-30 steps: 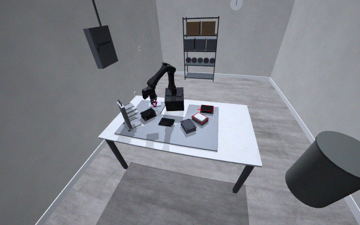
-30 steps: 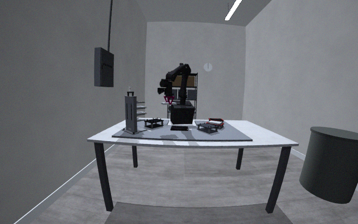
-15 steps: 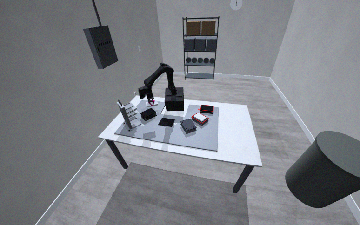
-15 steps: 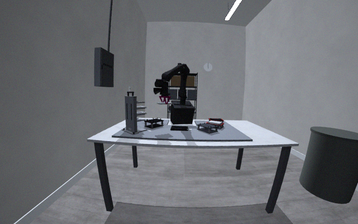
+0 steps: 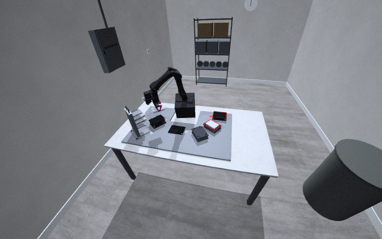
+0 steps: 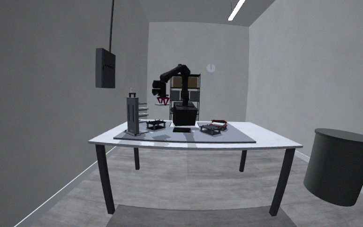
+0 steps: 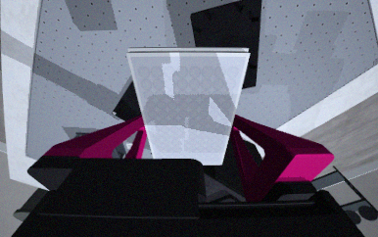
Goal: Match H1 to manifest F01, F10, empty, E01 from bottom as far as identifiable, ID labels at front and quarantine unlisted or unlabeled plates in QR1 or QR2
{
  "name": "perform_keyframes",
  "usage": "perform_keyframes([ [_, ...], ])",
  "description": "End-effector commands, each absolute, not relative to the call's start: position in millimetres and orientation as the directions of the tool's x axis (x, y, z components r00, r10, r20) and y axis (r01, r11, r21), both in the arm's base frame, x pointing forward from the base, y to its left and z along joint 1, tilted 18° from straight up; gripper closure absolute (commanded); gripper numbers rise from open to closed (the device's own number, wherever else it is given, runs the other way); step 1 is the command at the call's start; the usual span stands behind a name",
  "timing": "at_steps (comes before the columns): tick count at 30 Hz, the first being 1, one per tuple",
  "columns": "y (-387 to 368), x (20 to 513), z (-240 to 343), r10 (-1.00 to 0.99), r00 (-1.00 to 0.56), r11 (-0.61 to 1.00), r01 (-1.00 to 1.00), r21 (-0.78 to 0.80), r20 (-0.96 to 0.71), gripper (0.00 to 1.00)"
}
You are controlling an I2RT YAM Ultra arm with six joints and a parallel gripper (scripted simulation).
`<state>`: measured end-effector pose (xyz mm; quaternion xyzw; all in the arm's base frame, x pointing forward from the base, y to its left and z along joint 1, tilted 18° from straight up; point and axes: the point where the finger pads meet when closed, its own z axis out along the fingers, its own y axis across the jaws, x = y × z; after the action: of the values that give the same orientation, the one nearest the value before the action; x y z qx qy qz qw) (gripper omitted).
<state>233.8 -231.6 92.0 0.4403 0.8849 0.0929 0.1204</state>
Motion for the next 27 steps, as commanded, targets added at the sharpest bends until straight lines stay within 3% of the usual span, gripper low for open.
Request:
perform_keyframes([
  [1, -243.2, 229.5, 96.0, 0.737, -0.652, 0.675, 0.693, 0.253, -0.179, 0.14],
  [7, -259.9, 218.8, 91.9, 0.649, -0.731, 0.759, 0.609, 0.229, -0.208, 0.14],
  [27, -305.9, 189.3, 80.4, 0.649, -0.731, 0.759, 0.61, 0.227, -0.208, 0.14],
])
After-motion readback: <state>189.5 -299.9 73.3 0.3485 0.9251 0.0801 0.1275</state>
